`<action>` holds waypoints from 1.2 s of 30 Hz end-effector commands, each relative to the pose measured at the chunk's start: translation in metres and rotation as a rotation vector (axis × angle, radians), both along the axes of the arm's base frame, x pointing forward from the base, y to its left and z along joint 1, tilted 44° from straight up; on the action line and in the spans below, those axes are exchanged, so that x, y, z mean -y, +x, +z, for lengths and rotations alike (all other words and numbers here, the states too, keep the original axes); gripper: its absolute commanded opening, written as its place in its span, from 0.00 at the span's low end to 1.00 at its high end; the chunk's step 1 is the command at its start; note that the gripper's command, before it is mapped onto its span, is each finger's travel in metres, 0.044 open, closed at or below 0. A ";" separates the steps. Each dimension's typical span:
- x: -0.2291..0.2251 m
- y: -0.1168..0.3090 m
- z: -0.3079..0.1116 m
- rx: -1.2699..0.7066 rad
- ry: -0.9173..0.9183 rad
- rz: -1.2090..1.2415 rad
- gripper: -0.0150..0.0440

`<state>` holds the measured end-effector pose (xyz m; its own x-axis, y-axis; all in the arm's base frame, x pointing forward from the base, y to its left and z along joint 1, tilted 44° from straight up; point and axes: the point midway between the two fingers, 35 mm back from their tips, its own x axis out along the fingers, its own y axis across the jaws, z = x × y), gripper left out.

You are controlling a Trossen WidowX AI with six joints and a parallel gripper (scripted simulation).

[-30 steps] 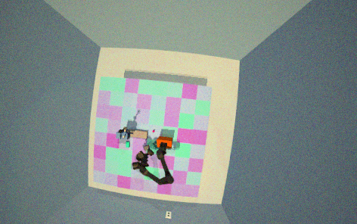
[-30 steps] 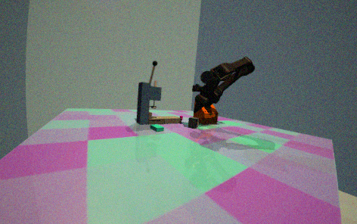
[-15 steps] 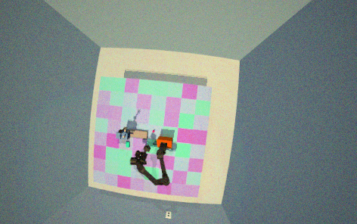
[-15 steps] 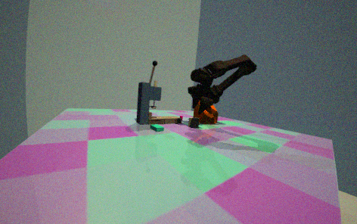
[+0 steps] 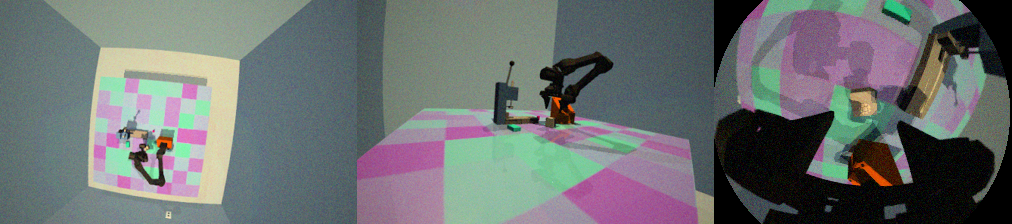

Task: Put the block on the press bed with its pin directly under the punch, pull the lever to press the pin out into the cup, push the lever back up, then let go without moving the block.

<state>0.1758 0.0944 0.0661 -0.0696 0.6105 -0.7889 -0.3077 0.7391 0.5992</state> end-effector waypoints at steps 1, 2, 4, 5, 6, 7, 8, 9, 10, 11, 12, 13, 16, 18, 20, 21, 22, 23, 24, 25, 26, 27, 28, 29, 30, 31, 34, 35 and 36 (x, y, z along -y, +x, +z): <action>0.004 0.007 0.001 0.143 0.122 0.189 1.00; 0.004 0.007 0.001 0.143 0.122 0.189 1.00; 0.004 0.007 0.001 0.143 0.122 0.189 1.00; 0.004 0.007 0.001 0.143 0.122 0.189 1.00; 0.004 0.007 0.001 0.143 0.122 0.189 1.00; 0.004 0.007 0.001 0.143 0.122 0.189 1.00; 0.004 0.007 0.001 0.143 0.122 0.189 1.00; 0.004 0.007 0.001 0.143 0.122 0.189 1.00; 0.004 0.007 0.001 0.143 0.122 0.189 1.00; 0.003 0.007 -0.001 0.143 0.122 0.189 1.00; -0.001 0.006 -0.004 0.143 0.122 0.189 1.00; -0.004 0.005 -0.008 0.143 0.122 0.189 1.00; -0.005 0.005 -0.009 0.143 0.122 0.189 1.00; -0.010 0.005 -0.014 0.143 0.122 0.189 1.00; -0.015 0.004 -0.018 0.143 0.122 0.189 1.00; -0.016 0.004 -0.019 0.143 0.123 0.189 1.00; -0.016 0.004 -0.019 0.143 0.123 0.189 1.00; -0.016 0.004 -0.019 0.143 0.122 0.189 1.00; -0.017 0.004 -0.020 0.143 0.122 0.189 1.00; -0.018 0.005 -0.021 0.143 0.122 0.189 1.00; -0.019 0.005 -0.022 0.143 0.121 0.189 1.00; -0.020 0.005 -0.023 0.143 0.121 0.189 1.00; -0.021 0.005 -0.024 0.143 0.121 0.189 1.00; -0.022 0.005 -0.026 0.143 0.120 0.189 1.00; -0.023 0.005 -0.027 0.143 0.120 0.189 1.00; -0.024 0.005 -0.028 0.143 0.120 0.189 1.00; -0.027 0.005 -0.032 0.143 0.119 0.189 1.00; -0.028 0.005 -0.033 0.143 0.119 0.189 1.00; -0.029 0.004 -0.034 0.143 0.119 0.189 1.00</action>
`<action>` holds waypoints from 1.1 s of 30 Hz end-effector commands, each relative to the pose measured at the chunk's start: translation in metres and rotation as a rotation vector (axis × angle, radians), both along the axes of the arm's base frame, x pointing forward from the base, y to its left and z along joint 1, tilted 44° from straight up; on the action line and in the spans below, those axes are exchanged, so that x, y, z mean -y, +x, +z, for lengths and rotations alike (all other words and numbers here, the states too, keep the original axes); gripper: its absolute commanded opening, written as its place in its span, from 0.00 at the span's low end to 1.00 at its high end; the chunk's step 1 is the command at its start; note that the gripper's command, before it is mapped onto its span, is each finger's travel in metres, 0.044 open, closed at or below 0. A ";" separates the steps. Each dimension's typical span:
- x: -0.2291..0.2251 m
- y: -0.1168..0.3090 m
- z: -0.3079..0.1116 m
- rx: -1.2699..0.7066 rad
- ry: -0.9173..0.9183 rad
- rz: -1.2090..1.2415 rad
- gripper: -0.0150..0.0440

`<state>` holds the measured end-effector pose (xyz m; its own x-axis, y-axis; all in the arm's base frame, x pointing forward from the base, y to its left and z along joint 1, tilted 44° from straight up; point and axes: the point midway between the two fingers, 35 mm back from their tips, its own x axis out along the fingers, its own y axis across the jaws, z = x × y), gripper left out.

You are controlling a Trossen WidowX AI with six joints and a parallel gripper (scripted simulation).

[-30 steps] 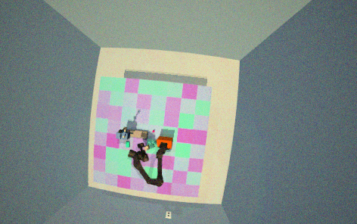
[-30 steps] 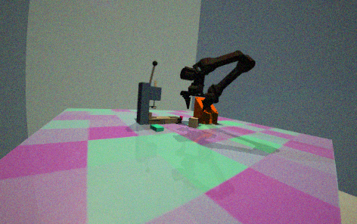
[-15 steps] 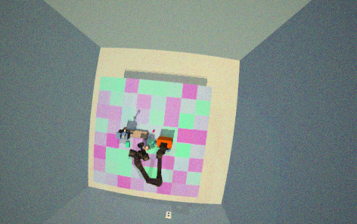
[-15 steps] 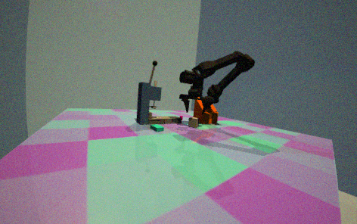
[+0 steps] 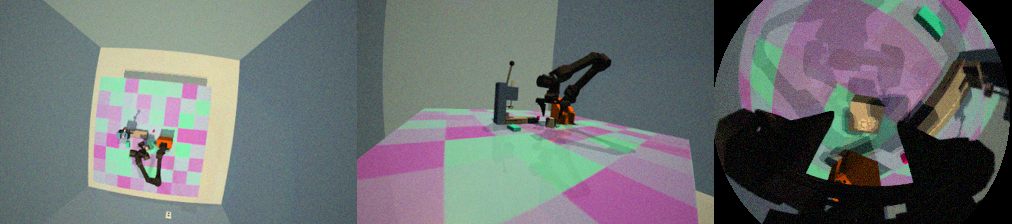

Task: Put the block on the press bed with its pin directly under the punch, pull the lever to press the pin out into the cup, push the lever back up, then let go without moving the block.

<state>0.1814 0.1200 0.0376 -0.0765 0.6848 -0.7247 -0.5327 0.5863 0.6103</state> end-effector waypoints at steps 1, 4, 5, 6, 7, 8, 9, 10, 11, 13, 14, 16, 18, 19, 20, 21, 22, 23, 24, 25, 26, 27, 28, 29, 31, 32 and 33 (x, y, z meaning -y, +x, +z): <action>-0.005 -0.001 -0.007 -0.014 0.002 -0.004 1.00; -0.008 -0.002 -0.011 -0.014 0.002 -0.004 1.00; -0.009 -0.002 -0.012 -0.014 0.002 -0.004 1.00; -0.011 -0.002 -0.013 -0.014 0.002 -0.004 1.00; -0.012 -0.002 -0.014 -0.014 0.002 -0.004 1.00; -0.013 -0.002 -0.015 -0.014 0.002 -0.004 1.00; -0.014 -0.002 -0.016 -0.014 0.003 -0.004 1.00; -0.015 -0.003 -0.017 -0.014 0.003 -0.004 1.00; -0.016 -0.003 -0.018 -0.014 0.003 -0.004 1.00; -0.018 -0.003 -0.021 -0.014 0.004 -0.004 1.00; -0.020 -0.004 -0.022 -0.014 0.004 -0.004 1.00; -0.022 -0.004 -0.024 -0.015 0.005 -0.004 1.00; -0.024 -0.005 -0.026 -0.015 0.006 -0.004 1.00; -0.025 -0.005 -0.027 -0.015 0.006 -0.004 1.00; -0.026 -0.006 -0.028 -0.015 0.007 -0.004 1.00; -0.027 -0.006 -0.029 -0.015 0.007 -0.004 1.00; -0.028 -0.006 -0.029 -0.015 0.008 -0.004 1.00; -0.028 -0.006 -0.029 -0.015 0.008 -0.004 1.00; -0.028 -0.006 -0.029 -0.015 0.008 -0.004 0.96; -0.028 -0.006 -0.029 -0.015 0.008 -0.004 0.91; -0.028 -0.006 -0.029 -0.015 0.008 -0.004 0.87; -0.028 -0.006 -0.029 -0.015 0.008 -0.004 0.82; -0.028 -0.006 -0.029 -0.015 0.008 -0.004 0.78; -0.028 -0.006 -0.029 -0.015 0.008 -0.004 0.73; -0.028 -0.006 -0.029 -0.015 0.008 -0.004 0.64; -0.028 -0.006 -0.029 -0.015 0.008 -0.004 0.60; -0.028 -0.006 -0.029 -0.015 0.008 -0.004 0.56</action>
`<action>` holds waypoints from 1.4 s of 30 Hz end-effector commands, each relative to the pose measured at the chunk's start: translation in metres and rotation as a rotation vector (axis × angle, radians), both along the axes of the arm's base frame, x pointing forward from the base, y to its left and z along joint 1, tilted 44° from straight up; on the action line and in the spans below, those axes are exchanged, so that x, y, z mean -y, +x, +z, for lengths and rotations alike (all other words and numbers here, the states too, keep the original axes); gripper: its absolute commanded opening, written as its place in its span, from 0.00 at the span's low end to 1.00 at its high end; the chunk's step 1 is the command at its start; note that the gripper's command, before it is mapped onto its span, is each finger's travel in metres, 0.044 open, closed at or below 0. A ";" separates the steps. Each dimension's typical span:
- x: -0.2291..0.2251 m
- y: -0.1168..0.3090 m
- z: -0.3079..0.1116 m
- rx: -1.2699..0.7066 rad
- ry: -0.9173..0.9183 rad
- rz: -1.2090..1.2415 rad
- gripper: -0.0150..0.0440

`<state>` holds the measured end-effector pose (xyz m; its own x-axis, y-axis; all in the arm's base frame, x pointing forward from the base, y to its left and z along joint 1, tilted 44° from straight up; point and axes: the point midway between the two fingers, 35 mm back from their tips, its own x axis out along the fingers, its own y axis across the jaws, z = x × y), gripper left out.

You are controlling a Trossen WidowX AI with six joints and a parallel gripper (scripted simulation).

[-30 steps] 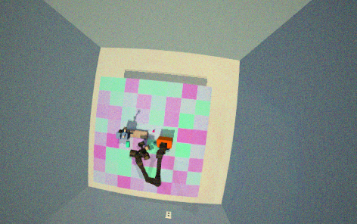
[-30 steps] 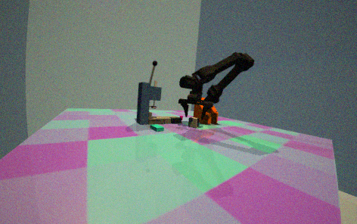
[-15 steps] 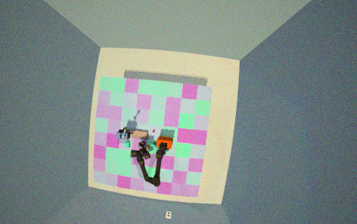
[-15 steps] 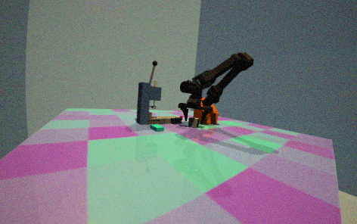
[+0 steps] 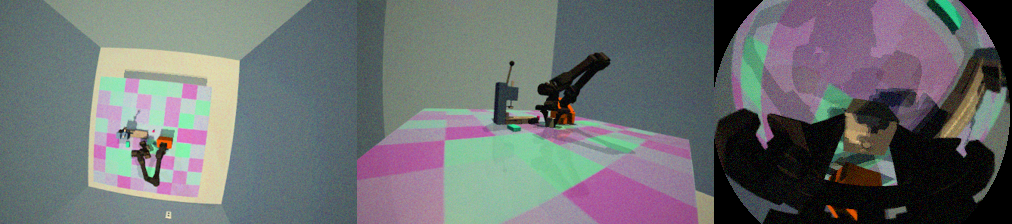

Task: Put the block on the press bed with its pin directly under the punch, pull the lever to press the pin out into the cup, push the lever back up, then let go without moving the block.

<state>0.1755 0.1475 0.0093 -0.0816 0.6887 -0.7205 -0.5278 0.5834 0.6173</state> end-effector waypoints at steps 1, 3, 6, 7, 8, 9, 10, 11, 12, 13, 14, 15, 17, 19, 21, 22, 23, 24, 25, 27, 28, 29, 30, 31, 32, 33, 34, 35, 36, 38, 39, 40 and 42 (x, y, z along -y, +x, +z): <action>0.000 0.000 -0.001 -0.008 0.002 -0.004 0.54; 0.000 0.000 -0.001 -0.008 0.002 -0.004 0.52; 0.000 0.000 -0.001 -0.008 0.002 -0.004 0.49; 0.000 0.000 -0.001 -0.008 0.002 -0.004 0.44; 0.000 0.000 -0.001 -0.008 0.002 -0.004 0.40; 0.002 0.001 0.001 -0.007 0.000 -0.004 0.35; 0.004 0.002 0.003 -0.007 -0.002 -0.004 0.31; 0.008 0.003 0.006 -0.006 -0.004 -0.004 0.26; 0.011 0.005 0.008 -0.006 -0.006 -0.005 0.25; 0.015 0.006 0.011 -0.005 -0.008 -0.005 0.25; 0.018 0.007 0.014 -0.005 -0.010 -0.005 0.25; 0.022 0.008 0.017 -0.005 -0.011 -0.005 0.25; 0.028 0.009 0.024 -0.005 -0.013 -0.005 0.25; 0.035 0.011 0.030 -0.005 -0.014 -0.005 0.25; 0.042 0.011 0.037 -0.005 -0.013 -0.005 0.25; 0.045 0.011 0.041 -0.006 -0.013 -0.004 0.25; 0.049 0.011 0.045 -0.006 -0.012 -0.004 0.25; 0.052 0.011 0.049 -0.006 -0.011 -0.004 0.25; 0.055 0.011 0.052 -0.007 -0.009 -0.004 0.25; 0.062 0.010 0.060 -0.007 -0.005 -0.004 0.25; 0.064 0.009 0.064 -0.007 -0.004 -0.004 0.25; 0.066 0.009 0.066 -0.007 -0.002 -0.004 0.25; 0.066 0.009 0.067 -0.008 -0.002 -0.004 0.25; 0.066 0.009 0.067 -0.008 -0.002 -0.004 0.25; 0.066 0.009 0.067 -0.008 -0.002 -0.004 0.25; 0.066 0.009 0.067 -0.008 -0.002 -0.004 0.25; 0.067 0.009 0.066 -0.007 -0.002 -0.004 0.25; 0.069 0.010 0.065 -0.007 -0.004 -0.005 0.25; 0.072 0.013 0.064 -0.007 -0.007 -0.006 0.25; 0.079 0.018 0.061 -0.007 -0.013 -0.008 0.25; 0.083 0.020 0.059 -0.007 -0.016 -0.009 0.25; 0.087 0.022 0.057 -0.007 -0.018 -0.010 0.25; 0.095 0.026 0.053 -0.007 -0.023 -0.012 0.25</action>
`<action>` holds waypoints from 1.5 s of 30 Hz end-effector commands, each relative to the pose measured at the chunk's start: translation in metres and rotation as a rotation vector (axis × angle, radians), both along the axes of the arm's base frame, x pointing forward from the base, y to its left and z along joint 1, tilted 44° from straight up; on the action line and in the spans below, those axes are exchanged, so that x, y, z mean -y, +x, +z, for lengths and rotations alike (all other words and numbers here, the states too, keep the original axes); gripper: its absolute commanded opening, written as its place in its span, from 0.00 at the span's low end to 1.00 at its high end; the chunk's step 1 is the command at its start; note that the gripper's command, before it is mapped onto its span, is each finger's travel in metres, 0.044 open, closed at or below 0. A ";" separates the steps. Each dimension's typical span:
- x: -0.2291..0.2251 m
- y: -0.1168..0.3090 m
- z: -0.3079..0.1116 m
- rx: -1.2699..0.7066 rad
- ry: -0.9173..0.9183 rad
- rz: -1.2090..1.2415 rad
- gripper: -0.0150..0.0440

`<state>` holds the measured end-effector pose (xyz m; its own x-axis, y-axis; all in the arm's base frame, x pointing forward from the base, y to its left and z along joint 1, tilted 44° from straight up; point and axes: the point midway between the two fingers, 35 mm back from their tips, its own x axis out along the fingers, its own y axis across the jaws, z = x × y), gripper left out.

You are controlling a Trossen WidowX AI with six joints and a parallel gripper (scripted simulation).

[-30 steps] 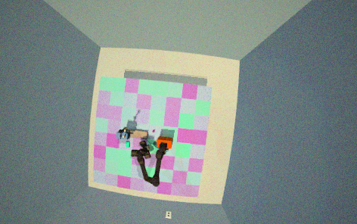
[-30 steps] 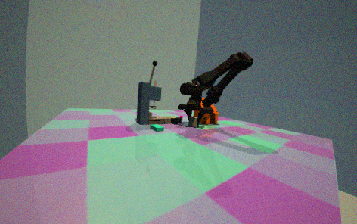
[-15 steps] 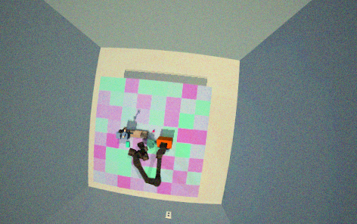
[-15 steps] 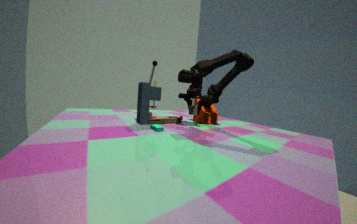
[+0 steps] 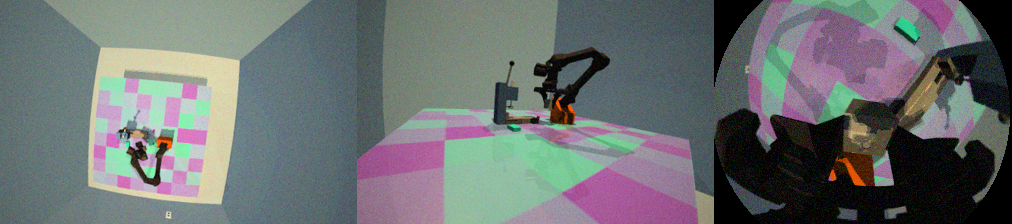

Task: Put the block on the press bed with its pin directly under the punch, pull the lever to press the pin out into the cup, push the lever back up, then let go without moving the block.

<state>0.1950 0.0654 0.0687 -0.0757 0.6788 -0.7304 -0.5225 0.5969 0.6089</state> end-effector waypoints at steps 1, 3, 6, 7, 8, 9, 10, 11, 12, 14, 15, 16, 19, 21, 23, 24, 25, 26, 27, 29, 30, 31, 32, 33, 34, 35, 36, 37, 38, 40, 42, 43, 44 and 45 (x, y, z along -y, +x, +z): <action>0.017 0.009 -0.008 -0.007 -0.010 -0.003 0.25; 0.025 0.012 -0.012 -0.008 -0.014 -0.004 0.25; 0.038 0.017 -0.018 -0.010 -0.017 -0.005 0.25; 0.042 0.018 -0.021 -0.010 -0.018 -0.006 0.25; 0.047 0.020 -0.023 -0.011 -0.019 -0.006 0.25; 0.051 0.021 -0.025 -0.012 -0.019 -0.006 0.25; 0.056 0.022 -0.027 -0.012 -0.019 -0.006 0.25; 0.060 0.023 -0.030 -0.013 -0.019 -0.006 0.25; 0.064 0.023 -0.032 -0.014 -0.019 -0.005 0.25; 0.073 0.024 -0.037 -0.015 -0.018 -0.005 0.25; 0.078 0.025 -0.039 -0.016 -0.017 -0.005 0.25; 0.082 0.025 -0.042 -0.016 -0.016 -0.004 0.25; 0.095 0.025 -0.050 -0.018 -0.011 -0.003 0.25; 0.104 0.025 -0.055 -0.019 -0.007 -0.002 0.25; 0.113 0.024 -0.061 -0.020 -0.002 -0.001 0.25; 0.117 0.023 -0.063 -0.020 0.001 0.000 0.25; 0.121 0.023 -0.066 -0.020 0.003 0.001 0.25; 0.123 0.022 -0.067 -0.020 0.005 0.001 0.25; 0.124 0.022 -0.068 -0.020 0.005 0.001 0.25; 0.124 0.022 -0.068 -0.020 0.005 0.001 0.25; 0.124 0.022 -0.068 -0.024 0.005 -0.003 0.25; 0.124 0.022 -0.068 -0.036 0.003 -0.015 0.25; 0.124 0.022 -0.068 -0.055 0.001 -0.036 0.25; 0.124 0.022 -0.068 -0.078 -0.002 -0.061 0.25; 0.124 0.022 -0.068 -0.101 -0.005 -0.087 0.25; 0.124 0.022 -0.068 -0.125 -0.008 -0.112 0.25; 0.124 0.022 -0.068 -0.148 -0.011 -0.137 0.25; 0.124 0.022 -0.068 -0.171 -0.014 -0.162 0.25; 0.124 0.022 -0.068 -0.195 -0.017 -0.187 0.25; 0.124 0.022 -0.068 -0.241 -0.022 -0.238 0.25; 0.124 0.022 -0.068 -0.288 -0.028 -0.288 0.25; 0.124 0.022 -0.068 -0.311 -0.031 -0.313 0.25; 0.124 0.022 -0.068 -0.335 -0.034 -0.339 0.25; 0.124 0.022 -0.068 -0.358 -0.037 -0.364 0.25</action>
<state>0.2176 -0.0575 0.0014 -0.0870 0.6831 -0.7251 -0.1546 0.7098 0.6872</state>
